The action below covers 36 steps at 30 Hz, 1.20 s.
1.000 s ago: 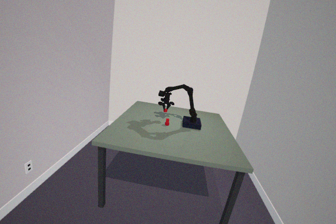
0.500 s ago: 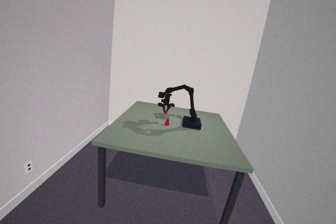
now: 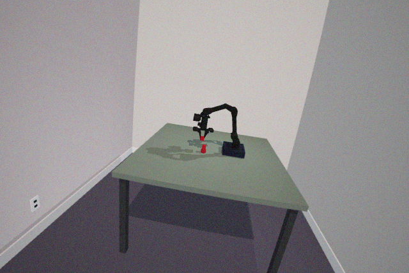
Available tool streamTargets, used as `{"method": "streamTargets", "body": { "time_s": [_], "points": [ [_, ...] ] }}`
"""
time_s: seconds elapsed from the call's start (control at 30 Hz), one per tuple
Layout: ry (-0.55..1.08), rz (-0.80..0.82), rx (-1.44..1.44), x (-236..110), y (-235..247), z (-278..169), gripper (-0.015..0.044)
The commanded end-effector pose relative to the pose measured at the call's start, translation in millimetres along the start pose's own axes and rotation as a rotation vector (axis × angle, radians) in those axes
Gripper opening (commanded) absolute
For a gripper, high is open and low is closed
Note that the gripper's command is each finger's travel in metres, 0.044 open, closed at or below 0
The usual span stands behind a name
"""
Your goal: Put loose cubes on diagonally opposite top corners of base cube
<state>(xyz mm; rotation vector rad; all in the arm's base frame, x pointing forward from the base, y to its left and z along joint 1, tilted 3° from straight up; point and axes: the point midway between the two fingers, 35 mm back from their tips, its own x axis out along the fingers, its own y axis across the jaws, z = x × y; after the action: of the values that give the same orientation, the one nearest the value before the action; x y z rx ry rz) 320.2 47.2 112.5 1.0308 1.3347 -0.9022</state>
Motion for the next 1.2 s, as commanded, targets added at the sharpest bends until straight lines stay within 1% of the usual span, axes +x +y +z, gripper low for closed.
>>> {"method": "streamTargets", "body": {
  "time_s": [0.0, 0.63, 0.77, 1.17],
  "points": [
    [-0.002, -0.002, 0.042, 2, -2, -14, 0.0105],
    [0.005, -0.002, 0.204, 5, -13, -68, 0.0105],
    [0.006, -0.002, 0.217, 6, -14, -72, 0.0105],
    [0.006, -0.003, 0.223, 36, -16, -72, 0.0105]
  ]
}}
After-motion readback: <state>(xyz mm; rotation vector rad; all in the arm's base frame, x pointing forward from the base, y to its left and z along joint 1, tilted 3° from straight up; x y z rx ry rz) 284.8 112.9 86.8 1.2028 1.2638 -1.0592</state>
